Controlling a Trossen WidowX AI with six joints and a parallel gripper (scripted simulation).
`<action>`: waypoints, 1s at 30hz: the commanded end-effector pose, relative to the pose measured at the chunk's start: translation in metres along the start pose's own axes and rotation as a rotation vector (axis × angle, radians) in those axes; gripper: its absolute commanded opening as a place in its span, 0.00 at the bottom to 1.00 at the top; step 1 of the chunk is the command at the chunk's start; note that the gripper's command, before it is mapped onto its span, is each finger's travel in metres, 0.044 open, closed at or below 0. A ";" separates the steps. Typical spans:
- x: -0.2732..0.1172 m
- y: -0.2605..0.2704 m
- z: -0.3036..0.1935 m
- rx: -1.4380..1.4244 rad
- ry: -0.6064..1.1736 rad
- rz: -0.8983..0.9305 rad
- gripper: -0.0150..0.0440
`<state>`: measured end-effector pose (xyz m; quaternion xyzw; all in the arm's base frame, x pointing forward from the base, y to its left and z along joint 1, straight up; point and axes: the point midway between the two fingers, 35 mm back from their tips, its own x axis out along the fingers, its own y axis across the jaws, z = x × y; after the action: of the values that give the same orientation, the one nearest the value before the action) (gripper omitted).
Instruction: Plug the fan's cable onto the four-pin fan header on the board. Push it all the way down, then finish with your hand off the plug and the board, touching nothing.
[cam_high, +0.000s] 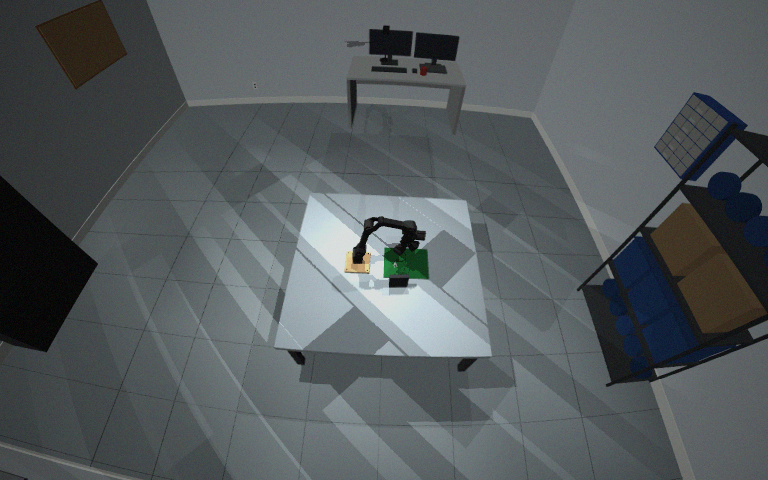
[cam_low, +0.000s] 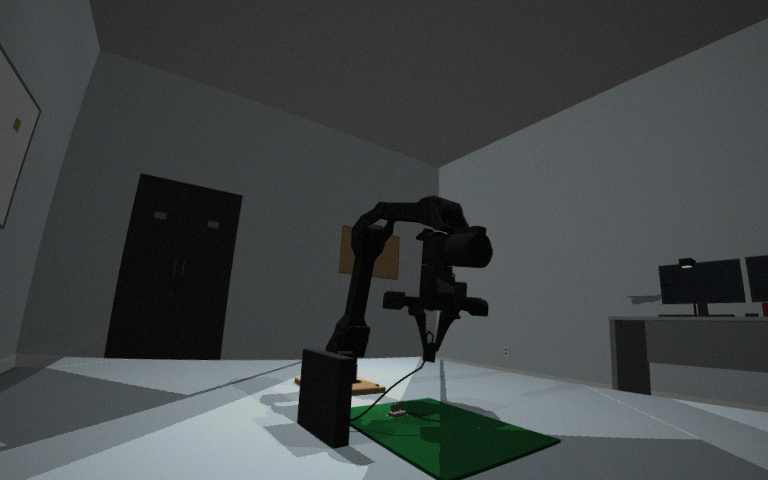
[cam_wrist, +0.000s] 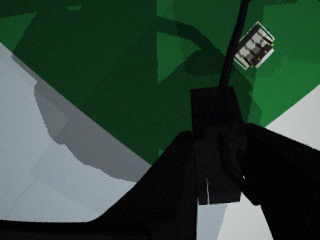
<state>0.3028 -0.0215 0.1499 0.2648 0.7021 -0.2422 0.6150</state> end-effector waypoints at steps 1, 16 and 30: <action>-0.002 -0.005 0.014 0.118 -0.038 0.013 0.25; -0.010 -0.024 0.053 0.472 -0.138 0.067 0.25; 0.002 -0.024 0.056 0.481 -0.226 -0.013 0.25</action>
<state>0.3279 -0.0765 0.1468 0.3853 0.5612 -0.4179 0.6016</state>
